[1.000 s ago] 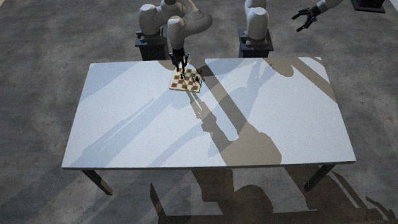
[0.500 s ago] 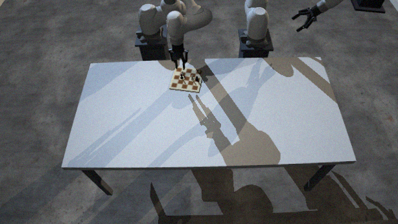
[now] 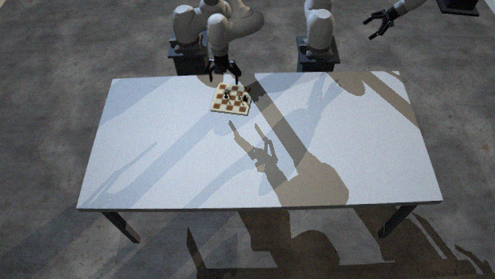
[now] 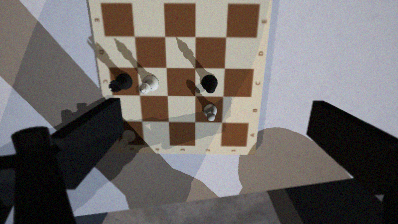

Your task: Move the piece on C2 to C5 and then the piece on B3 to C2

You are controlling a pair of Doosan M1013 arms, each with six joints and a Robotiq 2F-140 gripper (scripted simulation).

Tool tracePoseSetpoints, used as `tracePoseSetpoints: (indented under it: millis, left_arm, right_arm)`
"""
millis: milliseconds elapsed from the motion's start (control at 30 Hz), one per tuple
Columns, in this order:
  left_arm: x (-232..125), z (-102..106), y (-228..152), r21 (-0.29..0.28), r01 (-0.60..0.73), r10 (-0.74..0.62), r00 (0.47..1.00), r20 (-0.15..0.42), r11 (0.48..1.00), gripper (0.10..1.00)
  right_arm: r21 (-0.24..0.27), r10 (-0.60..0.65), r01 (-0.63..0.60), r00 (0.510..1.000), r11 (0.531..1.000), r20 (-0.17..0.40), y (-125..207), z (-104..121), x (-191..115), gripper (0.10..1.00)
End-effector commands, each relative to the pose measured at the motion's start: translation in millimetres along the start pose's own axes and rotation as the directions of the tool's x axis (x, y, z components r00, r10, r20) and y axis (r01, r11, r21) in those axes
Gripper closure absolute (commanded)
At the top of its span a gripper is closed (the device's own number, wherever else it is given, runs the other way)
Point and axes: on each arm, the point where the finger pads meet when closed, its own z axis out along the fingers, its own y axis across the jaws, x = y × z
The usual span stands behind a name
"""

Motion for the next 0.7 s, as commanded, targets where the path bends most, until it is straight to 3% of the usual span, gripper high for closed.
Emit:
tracePoseSetpoints:
  millis: [0,467,667]
  left_arm:
    - [0,0,0,0.0,0.0,0.0,1.0,-0.001,1.0,0.098]
    - [0,0,0,0.0,0.0,0.0,1.0,-0.001,1.0,0.098]
    - [0,0,0,0.0,0.0,0.0,1.0,-0.001,1.0,0.098]
  right_arm:
    - [0.001,0.0,0.0,1.0,1.0,-0.001,0,-1,0,0.098]
    - [0.001,0.0,0.0,1.0,1.0,-0.001,0,-13,0,0.098]
    - [0.001,0.0,0.0,1.0,1.0,-0.001,0,-32,0,0.098]
